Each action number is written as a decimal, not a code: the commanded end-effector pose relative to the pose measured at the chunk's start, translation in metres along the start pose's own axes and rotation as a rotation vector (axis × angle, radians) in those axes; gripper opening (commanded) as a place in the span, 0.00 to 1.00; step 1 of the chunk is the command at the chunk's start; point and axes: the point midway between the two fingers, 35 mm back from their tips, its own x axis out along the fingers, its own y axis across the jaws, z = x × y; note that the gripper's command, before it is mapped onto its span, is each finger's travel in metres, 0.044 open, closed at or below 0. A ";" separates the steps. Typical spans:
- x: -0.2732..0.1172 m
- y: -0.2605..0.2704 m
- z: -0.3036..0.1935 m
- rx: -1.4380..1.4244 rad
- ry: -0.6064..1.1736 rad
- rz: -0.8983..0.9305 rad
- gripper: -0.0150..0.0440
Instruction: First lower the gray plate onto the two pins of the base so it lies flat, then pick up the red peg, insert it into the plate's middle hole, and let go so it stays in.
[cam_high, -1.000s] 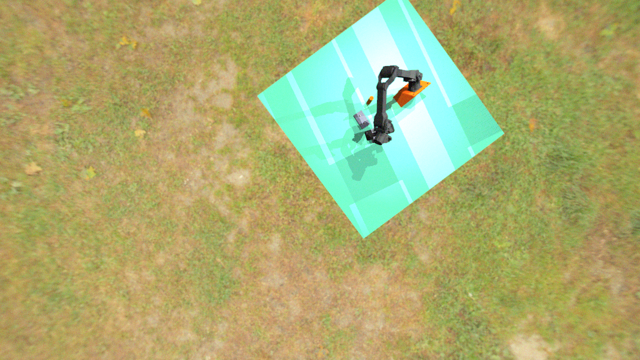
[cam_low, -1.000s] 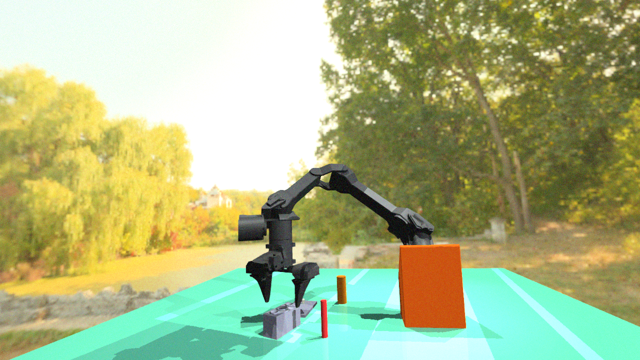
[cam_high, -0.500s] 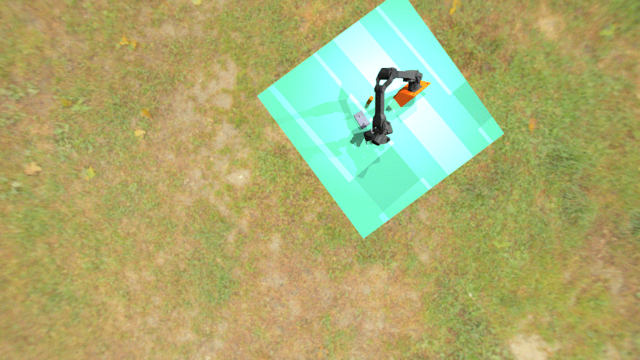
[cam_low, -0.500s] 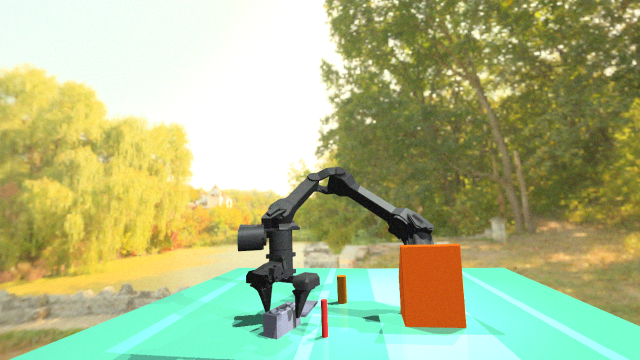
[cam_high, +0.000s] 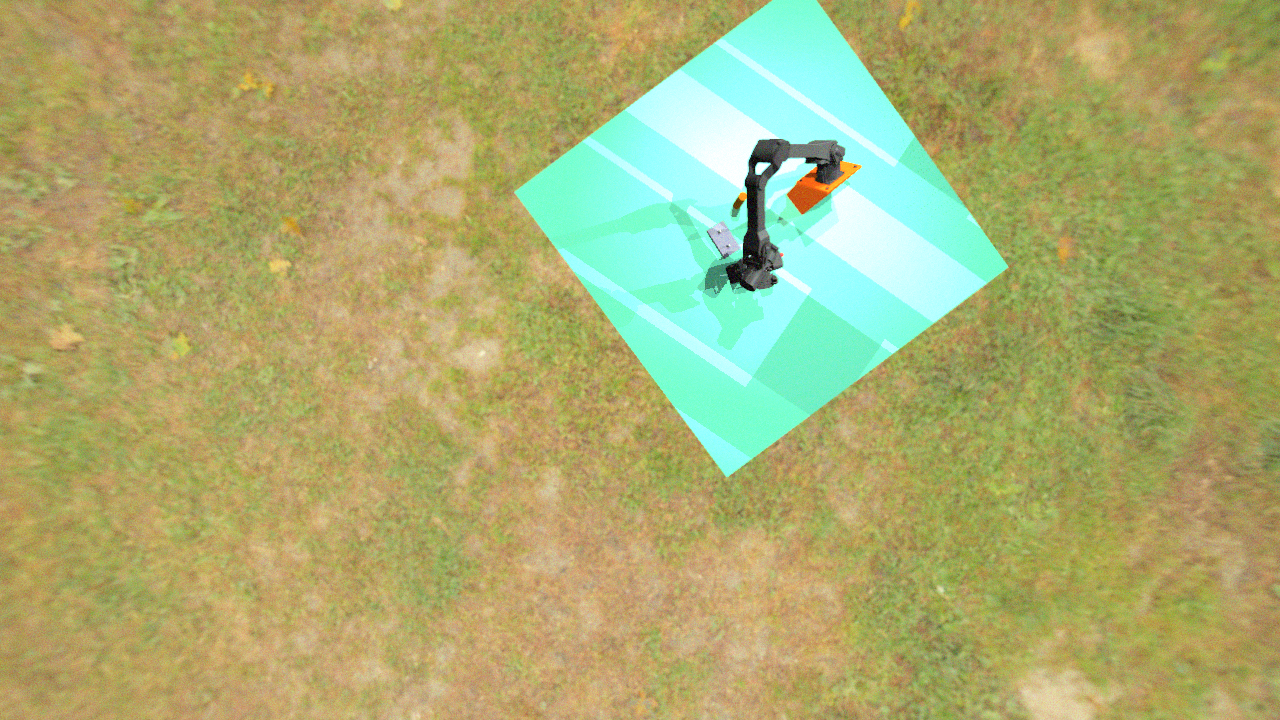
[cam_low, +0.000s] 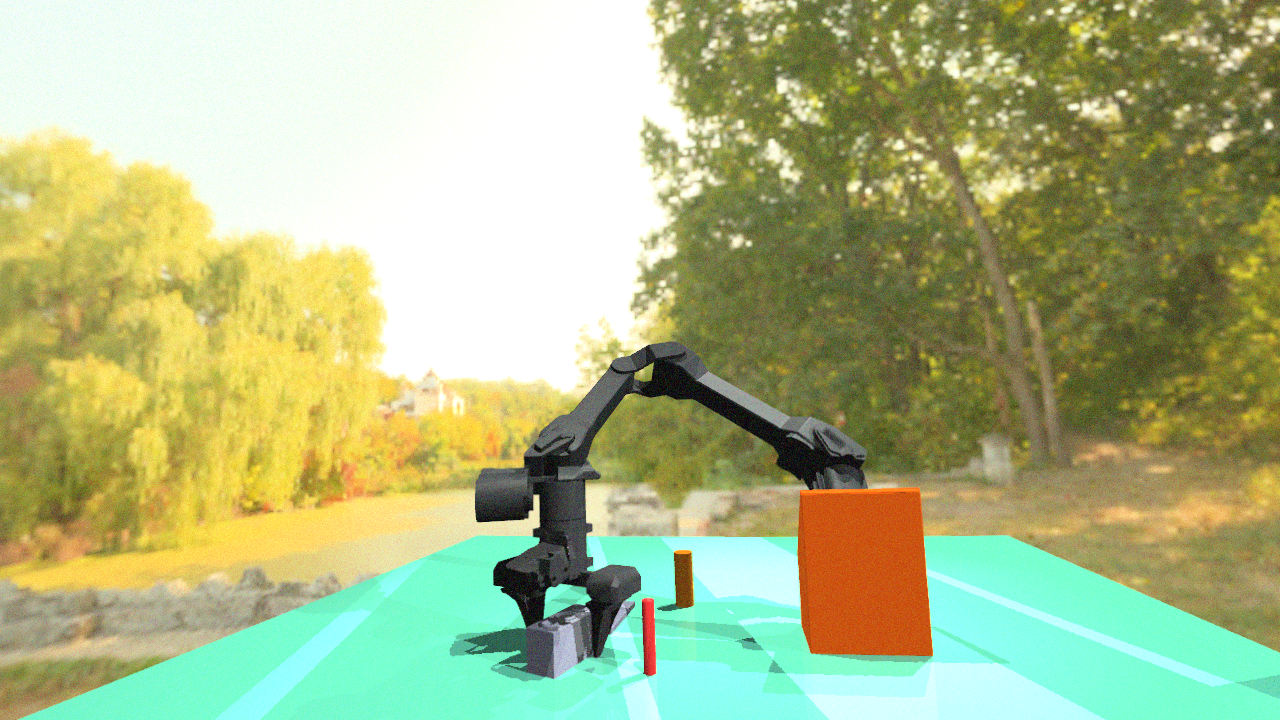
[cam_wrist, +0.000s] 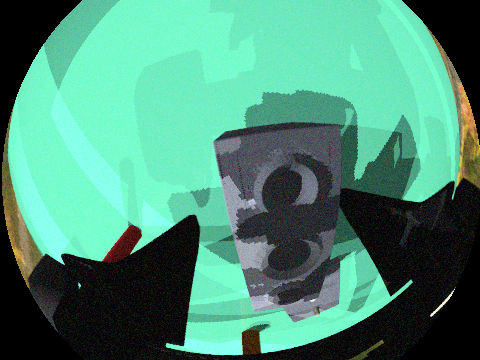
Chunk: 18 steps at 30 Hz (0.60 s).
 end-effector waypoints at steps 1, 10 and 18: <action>0.005 0.000 -0.001 -0.005 0.005 -0.004 1.00; 0.005 0.000 -0.001 -0.005 0.005 -0.004 0.64; 0.005 0.000 -0.001 -0.005 0.005 -0.004 0.45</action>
